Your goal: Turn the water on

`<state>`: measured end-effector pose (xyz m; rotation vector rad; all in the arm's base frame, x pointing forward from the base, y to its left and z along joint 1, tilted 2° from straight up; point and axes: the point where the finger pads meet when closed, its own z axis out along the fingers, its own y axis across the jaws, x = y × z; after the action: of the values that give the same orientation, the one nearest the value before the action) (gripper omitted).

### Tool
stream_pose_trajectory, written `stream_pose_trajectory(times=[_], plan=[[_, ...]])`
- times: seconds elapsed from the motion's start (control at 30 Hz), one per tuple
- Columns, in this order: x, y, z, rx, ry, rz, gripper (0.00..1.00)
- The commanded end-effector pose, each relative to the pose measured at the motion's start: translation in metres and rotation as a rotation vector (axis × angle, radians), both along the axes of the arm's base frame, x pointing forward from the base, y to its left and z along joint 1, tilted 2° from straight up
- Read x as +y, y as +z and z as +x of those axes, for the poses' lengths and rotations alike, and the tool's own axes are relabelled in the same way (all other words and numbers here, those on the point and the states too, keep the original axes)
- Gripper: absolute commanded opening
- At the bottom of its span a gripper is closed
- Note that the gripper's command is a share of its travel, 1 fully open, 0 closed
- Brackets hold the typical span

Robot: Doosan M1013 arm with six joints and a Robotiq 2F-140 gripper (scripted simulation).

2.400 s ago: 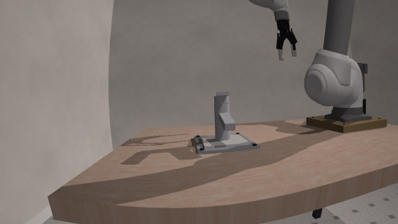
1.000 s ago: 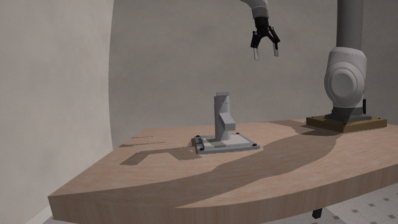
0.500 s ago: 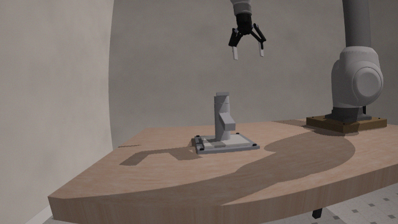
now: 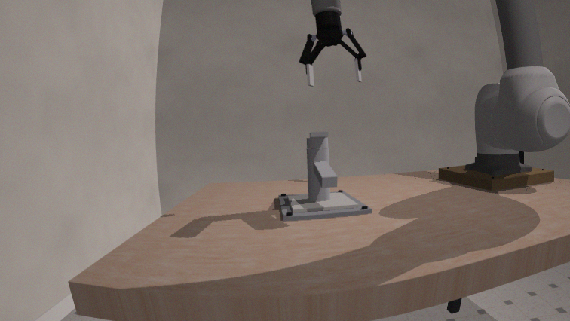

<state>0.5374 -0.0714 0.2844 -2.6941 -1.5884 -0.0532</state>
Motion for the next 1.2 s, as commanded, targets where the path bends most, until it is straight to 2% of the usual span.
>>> stream_pose_trajectory(times=[0.0,0.33,0.4,0.43,0.83,1.1,1.13,1.17], plan=[[0.034,-0.005,0.024,-0.005,0.066,-0.004,1.00],[0.126,-0.020,0.058,-0.009,0.228,-0.005,1.00],[0.126,-0.020,0.058,-0.009,0.228,-0.005,1.00],[0.149,-0.024,0.064,-0.010,0.266,-0.005,1.00],[0.263,-0.043,0.077,-0.014,0.442,-0.006,1.00],[0.275,-0.045,0.077,-0.015,0.462,-0.006,1.00],[0.275,-0.045,0.077,-0.015,0.462,-0.006,0.00],[0.275,-0.045,0.077,-0.015,0.462,-0.006,0.00]])
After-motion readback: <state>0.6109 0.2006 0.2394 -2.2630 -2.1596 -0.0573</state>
